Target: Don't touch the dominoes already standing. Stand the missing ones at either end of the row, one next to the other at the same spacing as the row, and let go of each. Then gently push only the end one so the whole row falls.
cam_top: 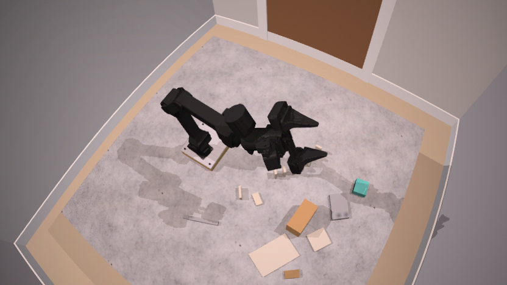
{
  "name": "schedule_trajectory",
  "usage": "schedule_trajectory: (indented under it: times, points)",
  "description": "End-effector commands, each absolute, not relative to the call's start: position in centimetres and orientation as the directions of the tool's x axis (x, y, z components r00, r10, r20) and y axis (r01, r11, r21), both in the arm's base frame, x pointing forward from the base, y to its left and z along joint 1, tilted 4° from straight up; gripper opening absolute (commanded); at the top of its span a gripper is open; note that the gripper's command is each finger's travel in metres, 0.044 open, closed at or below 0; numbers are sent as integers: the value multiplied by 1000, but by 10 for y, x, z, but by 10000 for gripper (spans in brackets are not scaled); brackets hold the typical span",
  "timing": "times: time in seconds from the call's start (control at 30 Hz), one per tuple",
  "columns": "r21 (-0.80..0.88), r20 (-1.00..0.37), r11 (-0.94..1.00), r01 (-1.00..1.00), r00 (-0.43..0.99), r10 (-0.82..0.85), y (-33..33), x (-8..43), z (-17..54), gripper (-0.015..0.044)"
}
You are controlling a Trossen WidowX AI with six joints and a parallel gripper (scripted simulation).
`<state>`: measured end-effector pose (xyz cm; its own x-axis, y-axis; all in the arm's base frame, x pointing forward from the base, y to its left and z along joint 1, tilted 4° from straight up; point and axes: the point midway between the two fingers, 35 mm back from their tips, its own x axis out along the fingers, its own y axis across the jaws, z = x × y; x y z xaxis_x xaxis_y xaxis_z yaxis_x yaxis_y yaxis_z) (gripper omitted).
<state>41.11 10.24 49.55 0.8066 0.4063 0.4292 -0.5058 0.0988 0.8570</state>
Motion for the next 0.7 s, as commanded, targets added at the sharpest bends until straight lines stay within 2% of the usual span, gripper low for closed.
schedule_trajectory:
  times: [0.0,0.17,0.33,0.5,0.67]
  points:
    - [924,181,260,-281,919,351,91,450,428,440]
    - [901,-130,434,-2,953,274,73,471,348,440]
    - [775,-425,581,248,885,190,54,469,272,440]
    - [561,-688,703,437,719,102,33,446,201,440]
    - [293,-885,799,525,466,18,12,405,144,440]
